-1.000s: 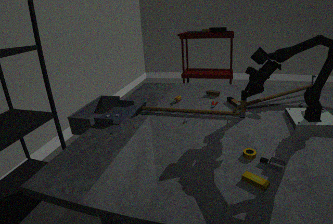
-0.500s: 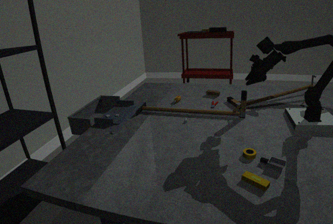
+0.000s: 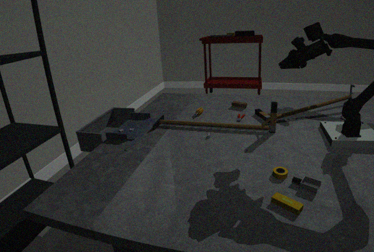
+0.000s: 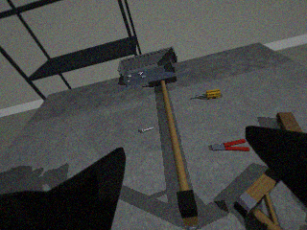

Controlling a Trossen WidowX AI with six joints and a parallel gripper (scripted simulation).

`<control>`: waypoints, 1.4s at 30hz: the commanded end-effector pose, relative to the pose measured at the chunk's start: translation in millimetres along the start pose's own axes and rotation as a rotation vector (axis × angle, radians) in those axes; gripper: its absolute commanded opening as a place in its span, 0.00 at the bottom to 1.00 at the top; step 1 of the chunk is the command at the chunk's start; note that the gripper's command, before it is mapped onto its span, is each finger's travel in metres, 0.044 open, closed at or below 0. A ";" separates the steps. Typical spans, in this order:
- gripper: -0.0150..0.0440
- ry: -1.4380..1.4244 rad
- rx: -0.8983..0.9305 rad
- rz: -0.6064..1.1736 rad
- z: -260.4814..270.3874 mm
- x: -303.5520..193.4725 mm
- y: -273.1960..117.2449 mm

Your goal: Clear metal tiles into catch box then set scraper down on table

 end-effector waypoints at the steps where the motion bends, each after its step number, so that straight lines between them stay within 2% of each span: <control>1: 1.00 -0.007 0.025 -0.079 5.9 15.8 -22.1; 12: 1.00 -0.058 0.082 -0.268 24.4 44.7 -81.8; 42: 1.00 -0.058 0.082 -0.272 25.4 45.4 -82.7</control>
Point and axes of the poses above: the point midway between the two fingers, 35 mm back from their tips, its own y axis out along the fingers, its own z axis across the jaws, x = y × z, the point moved 7 cm from there along -y, back along the fingers, and after that the axes turned 10 degrees about y, right-handed, at the moved point
